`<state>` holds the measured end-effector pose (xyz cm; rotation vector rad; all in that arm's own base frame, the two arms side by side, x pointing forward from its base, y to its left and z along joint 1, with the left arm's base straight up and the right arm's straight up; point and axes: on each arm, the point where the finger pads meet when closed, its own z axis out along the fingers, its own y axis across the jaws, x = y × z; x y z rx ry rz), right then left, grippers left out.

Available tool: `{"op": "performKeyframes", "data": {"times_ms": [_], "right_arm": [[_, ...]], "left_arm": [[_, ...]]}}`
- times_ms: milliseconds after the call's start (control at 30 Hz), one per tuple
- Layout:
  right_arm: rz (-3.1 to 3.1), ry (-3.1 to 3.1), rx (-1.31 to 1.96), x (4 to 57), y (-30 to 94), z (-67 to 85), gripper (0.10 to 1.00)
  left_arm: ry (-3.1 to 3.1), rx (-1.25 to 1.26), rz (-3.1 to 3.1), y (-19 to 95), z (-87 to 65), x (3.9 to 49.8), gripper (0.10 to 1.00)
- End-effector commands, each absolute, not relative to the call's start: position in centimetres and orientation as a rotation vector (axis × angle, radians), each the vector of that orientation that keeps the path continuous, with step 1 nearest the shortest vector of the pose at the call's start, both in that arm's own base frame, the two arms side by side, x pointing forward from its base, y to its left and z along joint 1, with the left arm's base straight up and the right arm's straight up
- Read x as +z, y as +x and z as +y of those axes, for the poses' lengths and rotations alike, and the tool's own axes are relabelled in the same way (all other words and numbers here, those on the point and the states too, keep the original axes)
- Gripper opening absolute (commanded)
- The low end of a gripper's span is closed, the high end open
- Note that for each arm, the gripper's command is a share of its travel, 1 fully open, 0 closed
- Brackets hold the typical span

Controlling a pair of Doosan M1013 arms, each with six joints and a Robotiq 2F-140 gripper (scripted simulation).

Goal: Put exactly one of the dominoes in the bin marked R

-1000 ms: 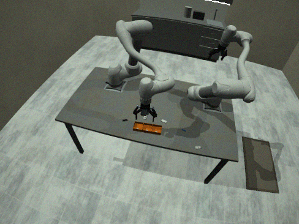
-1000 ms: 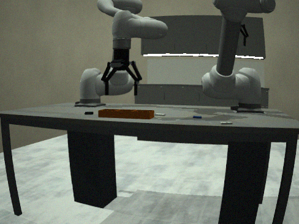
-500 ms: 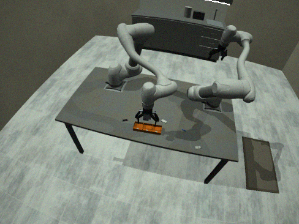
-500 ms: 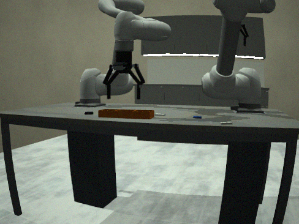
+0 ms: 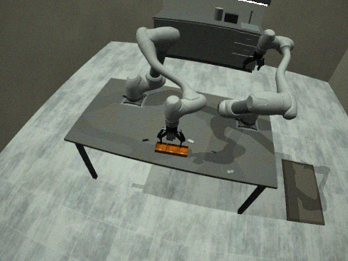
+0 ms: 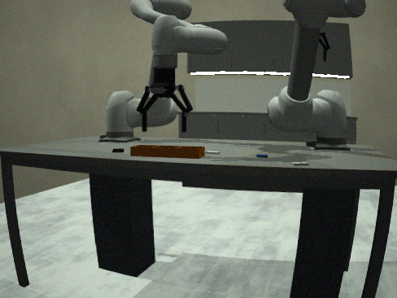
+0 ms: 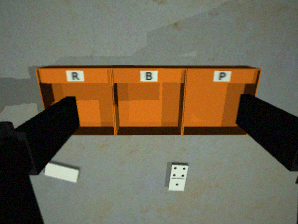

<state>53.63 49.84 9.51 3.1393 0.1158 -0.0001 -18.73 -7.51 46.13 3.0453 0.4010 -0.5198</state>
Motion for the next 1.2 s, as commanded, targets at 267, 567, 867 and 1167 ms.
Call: {"op": "performKeyframes", "data": {"times_ms": [267, 567, 867, 1167], "right_arm": [[0.116, 3.141, 0.002, 9.6, 53.7, 49.9, 1.0], [0.116, 3.141, 0.002, 9.6, 53.7, 49.9, 1.0], [0.116, 3.141, 0.002, 14.6, 53.7, 49.9, 1.0], [0.116, 3.141, 0.002, 20.5, 53.7, 49.9, 1.0]], "left_arm": [[3.045, -0.521, 0.401, -18.8, -7.5, 46.2, 1.0], [3.045, -0.521, 0.401, -18.8, -7.5, 46.2, 1.0], [3.045, -0.521, 0.401, -18.8, -7.5, 46.2, 1.0], [3.045, -0.521, 0.401, -18.8, -7.5, 46.2, 1.0]]}}
